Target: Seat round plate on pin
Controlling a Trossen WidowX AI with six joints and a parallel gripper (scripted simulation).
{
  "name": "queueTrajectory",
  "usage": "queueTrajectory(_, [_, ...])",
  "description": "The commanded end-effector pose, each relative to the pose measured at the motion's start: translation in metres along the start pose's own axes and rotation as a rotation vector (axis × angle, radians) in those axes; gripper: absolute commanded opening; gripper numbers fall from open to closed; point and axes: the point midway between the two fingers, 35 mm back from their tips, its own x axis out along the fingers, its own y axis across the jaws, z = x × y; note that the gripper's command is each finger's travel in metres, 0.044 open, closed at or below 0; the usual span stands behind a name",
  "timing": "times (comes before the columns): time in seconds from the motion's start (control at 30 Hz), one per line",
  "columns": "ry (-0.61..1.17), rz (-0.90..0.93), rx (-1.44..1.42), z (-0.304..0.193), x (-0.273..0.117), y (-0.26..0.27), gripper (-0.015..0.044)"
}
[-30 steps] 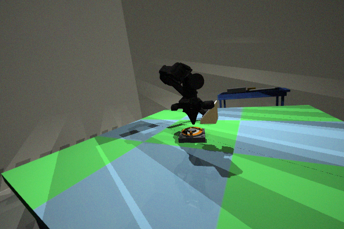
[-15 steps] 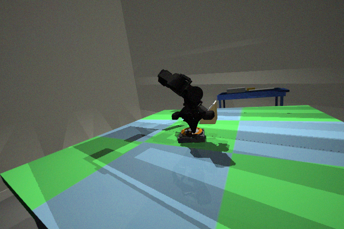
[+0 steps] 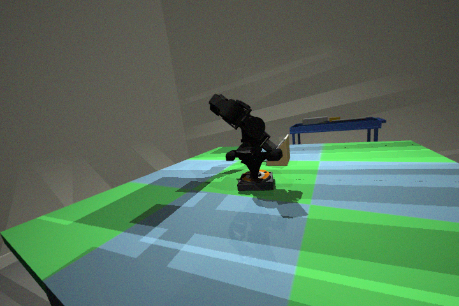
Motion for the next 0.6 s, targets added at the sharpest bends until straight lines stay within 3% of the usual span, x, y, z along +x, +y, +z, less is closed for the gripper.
queueTrajectory(0.0, [-0.001,-0.007,0.004,0.0014,0.0004,-0.0074,0.0])
queueTrajectory(0.57, [-0.001,-0.007,0.004,0.0032,0.0005,-0.0154,0.0])
